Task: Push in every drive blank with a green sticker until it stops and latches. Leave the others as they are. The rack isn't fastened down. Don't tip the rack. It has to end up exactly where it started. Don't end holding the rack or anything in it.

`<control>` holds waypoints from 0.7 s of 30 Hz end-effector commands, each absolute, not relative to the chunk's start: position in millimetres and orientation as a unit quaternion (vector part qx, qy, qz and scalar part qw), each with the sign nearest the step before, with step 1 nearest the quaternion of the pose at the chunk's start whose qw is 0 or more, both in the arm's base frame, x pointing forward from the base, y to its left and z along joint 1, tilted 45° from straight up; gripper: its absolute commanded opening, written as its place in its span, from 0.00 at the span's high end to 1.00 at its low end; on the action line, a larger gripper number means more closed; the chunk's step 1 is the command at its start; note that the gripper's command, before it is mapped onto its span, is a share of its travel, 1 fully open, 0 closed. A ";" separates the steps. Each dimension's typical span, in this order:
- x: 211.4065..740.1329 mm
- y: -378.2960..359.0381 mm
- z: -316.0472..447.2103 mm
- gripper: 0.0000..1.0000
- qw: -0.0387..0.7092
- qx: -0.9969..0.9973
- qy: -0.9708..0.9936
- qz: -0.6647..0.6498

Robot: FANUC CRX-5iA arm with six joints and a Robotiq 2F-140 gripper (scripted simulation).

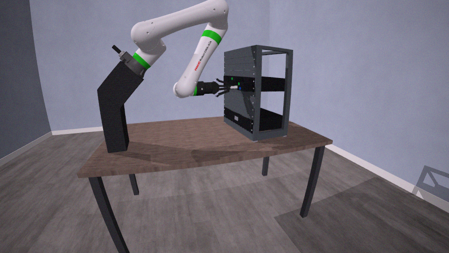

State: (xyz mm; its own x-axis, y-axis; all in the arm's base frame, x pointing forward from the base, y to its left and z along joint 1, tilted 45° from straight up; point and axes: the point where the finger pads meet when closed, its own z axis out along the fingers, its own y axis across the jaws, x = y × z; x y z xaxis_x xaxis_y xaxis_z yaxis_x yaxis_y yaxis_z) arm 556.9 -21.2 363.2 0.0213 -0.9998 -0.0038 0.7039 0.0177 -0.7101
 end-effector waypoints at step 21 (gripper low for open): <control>550.2 -21.2 356.6 1.00 0.660 -0.274 0.270 -0.645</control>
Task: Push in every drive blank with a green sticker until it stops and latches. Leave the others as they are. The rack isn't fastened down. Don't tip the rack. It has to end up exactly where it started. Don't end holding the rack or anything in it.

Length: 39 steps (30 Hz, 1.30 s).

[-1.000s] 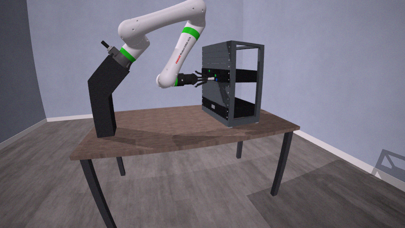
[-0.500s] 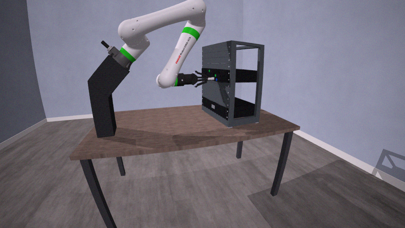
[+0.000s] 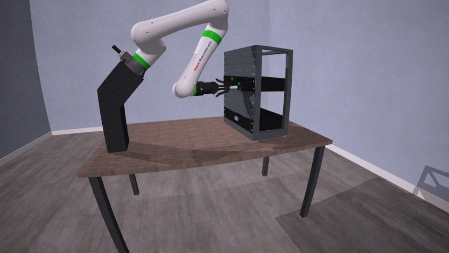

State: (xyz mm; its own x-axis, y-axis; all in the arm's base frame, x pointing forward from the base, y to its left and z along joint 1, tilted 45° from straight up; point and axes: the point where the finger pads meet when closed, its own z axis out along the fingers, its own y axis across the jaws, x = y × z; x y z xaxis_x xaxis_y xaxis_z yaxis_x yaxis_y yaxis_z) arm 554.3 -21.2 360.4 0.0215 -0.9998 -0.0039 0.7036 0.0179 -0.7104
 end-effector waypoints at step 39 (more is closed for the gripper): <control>458.4 -23.4 344.8 1.00 0.660 -0.274 0.270 -0.645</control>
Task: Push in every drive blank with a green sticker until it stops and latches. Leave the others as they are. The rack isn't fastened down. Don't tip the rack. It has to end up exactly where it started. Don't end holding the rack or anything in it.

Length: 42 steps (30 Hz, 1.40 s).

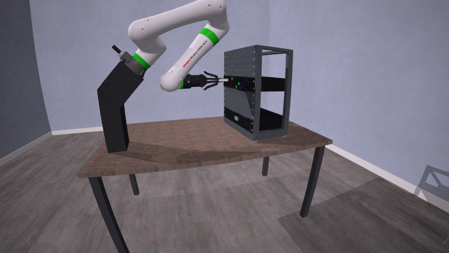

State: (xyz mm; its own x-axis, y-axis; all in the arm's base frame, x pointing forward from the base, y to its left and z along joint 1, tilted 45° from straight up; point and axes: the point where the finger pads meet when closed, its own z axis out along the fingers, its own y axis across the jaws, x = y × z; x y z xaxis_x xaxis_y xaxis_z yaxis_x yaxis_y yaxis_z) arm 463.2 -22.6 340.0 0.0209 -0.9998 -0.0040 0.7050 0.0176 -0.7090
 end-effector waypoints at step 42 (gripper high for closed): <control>485.8 -22.9 372.9 1.00 0.660 -0.274 0.270 -0.645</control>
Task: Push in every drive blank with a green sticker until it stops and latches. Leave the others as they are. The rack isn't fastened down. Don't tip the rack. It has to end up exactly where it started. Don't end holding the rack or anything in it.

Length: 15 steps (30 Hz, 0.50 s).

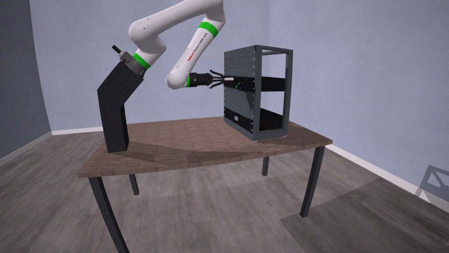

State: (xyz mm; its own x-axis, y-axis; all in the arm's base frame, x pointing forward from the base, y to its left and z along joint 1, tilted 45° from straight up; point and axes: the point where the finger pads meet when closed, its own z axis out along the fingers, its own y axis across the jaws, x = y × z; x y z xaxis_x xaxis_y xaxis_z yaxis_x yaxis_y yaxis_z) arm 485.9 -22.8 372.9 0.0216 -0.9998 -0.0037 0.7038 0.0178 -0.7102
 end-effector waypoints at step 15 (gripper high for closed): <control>491.0 -22.7 378.1 1.00 0.660 -0.274 0.270 -0.645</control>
State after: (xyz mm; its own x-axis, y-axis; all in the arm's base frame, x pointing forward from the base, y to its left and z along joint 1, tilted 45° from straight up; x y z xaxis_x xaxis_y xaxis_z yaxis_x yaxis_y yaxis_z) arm 488.8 -22.7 375.9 0.0216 -0.9998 -0.0035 0.7040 0.0178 -0.7100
